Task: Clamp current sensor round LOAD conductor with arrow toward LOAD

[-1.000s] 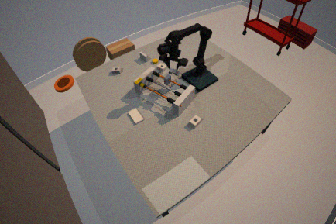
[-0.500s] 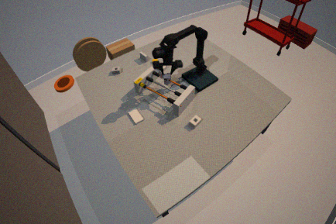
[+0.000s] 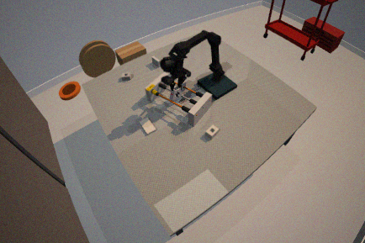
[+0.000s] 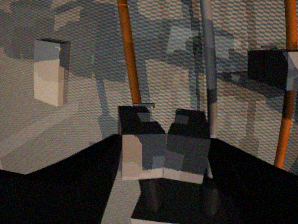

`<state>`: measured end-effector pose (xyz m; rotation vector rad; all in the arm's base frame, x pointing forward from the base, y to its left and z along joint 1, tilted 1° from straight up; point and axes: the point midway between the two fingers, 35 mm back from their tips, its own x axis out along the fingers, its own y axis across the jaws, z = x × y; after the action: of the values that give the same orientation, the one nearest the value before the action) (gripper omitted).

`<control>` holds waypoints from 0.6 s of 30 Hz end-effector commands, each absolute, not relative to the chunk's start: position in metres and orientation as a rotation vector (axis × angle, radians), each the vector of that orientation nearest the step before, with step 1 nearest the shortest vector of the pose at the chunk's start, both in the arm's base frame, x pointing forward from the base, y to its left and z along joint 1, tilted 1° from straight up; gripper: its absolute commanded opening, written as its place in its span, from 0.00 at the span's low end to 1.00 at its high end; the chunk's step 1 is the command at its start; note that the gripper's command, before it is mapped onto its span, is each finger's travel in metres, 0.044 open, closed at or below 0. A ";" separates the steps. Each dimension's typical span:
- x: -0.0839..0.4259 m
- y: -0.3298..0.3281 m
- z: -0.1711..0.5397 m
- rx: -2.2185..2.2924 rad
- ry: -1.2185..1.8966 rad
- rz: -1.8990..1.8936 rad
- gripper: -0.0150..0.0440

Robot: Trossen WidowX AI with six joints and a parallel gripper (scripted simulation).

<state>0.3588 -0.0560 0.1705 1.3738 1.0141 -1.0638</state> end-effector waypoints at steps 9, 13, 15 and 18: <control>0.380 -0.050 0.166 1.256 1.061 -0.926 0.25; 0.382 -0.050 0.160 1.256 1.060 -0.925 0.25; 0.383 -0.050 0.157 1.256 1.060 -0.925 0.25; 0.384 -0.050 0.152 1.256 1.060 -0.925 0.25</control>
<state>0.3822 -0.0508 0.1566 1.2566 1.0578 -0.9310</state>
